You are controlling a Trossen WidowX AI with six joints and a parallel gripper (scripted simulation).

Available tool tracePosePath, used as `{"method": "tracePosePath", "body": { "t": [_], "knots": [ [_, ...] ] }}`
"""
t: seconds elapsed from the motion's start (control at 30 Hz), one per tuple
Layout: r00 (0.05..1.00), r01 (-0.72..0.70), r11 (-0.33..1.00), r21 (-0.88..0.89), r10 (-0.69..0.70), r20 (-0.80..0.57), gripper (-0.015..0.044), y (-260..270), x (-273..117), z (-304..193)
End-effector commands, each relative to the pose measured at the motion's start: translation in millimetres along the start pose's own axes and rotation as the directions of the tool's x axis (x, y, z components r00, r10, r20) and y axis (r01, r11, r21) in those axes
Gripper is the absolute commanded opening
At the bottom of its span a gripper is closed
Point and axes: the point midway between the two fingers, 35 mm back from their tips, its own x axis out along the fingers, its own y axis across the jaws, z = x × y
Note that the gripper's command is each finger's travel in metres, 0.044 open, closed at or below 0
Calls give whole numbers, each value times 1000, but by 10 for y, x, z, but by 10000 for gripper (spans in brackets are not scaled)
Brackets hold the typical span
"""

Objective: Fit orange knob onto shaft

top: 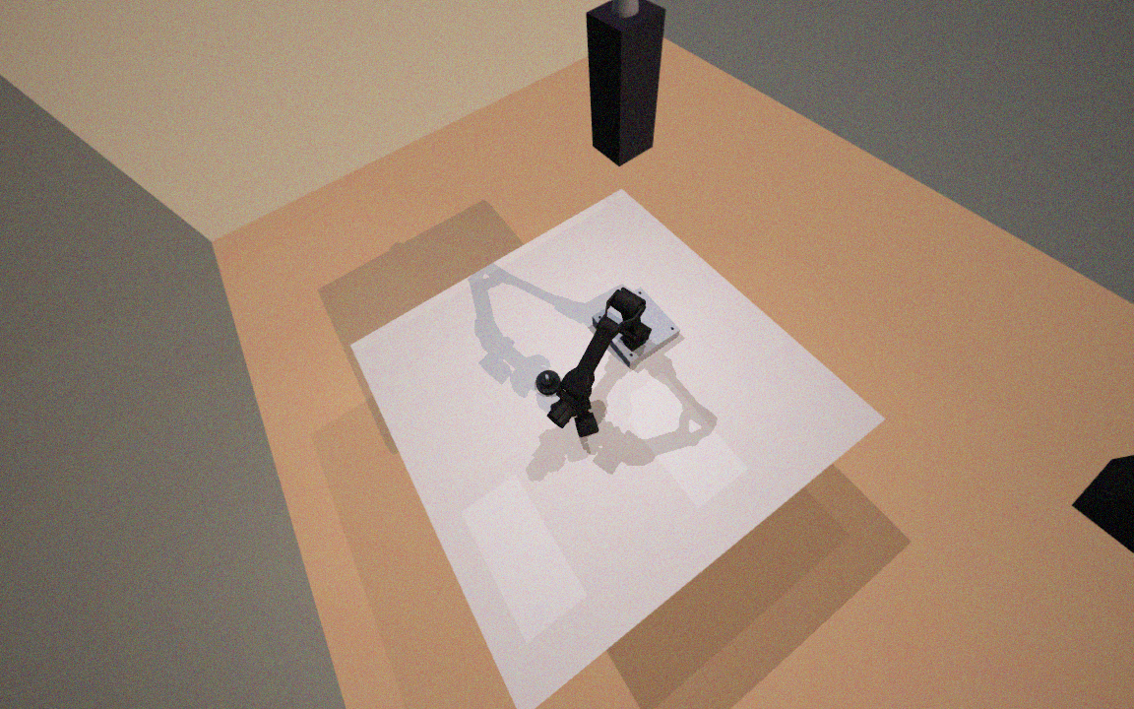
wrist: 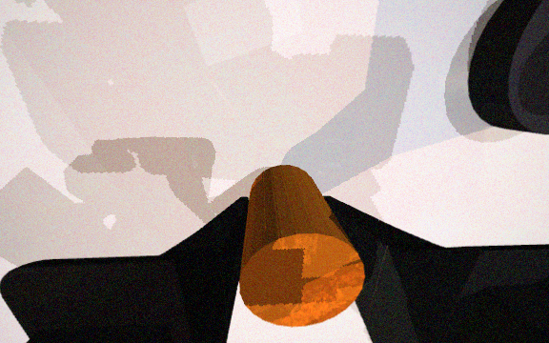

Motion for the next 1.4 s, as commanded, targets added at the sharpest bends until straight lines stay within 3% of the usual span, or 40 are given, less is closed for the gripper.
{"method": "tracePosePath", "body": {
  "t": [0.0,1.13,1.37],
  "knots": [
    [1000,-8,1000,-1,8,13,0,29,-162,42],
    [1000,-8,1000,-1,8,14,0,44,-1235,53],
    [1000,-7,1000,-1,7,15,0,-15,-1233,104]
  ]
}}
